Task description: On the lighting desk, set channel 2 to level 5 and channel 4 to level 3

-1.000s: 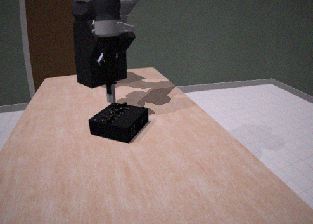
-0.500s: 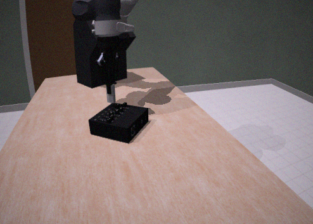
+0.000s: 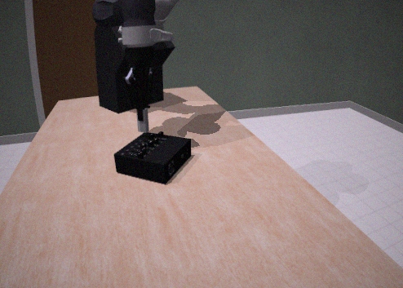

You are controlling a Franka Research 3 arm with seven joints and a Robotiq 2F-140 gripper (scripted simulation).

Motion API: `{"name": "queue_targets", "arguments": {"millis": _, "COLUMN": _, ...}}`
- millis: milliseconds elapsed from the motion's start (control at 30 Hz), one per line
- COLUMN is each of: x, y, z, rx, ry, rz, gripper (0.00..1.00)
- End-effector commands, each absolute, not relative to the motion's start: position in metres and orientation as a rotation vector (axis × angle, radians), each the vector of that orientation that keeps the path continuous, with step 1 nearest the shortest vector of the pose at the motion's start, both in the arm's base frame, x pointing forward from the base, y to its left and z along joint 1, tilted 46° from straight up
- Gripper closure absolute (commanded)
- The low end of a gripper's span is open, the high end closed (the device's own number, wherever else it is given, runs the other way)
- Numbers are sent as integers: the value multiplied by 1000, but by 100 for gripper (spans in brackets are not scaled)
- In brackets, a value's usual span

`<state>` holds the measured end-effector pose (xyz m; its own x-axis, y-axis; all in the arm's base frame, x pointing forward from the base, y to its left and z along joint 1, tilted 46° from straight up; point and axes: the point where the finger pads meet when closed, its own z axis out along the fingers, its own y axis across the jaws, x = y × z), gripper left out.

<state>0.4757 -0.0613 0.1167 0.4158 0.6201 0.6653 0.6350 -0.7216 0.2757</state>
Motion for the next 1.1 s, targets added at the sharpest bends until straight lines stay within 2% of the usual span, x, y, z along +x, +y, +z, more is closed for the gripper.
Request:
{"name": "queue_targets", "arguments": {"millis": 0, "x": 475, "y": -61, "z": 117, "rx": -2628, "ry": -1159, "rz": -1220, "gripper": 100}}
{"name": "queue_targets", "arguments": {"millis": 1067, "x": 483, "y": -57, "z": 109, "rx": -2628, "ry": -1159, "rz": -1220, "gripper": 100}}
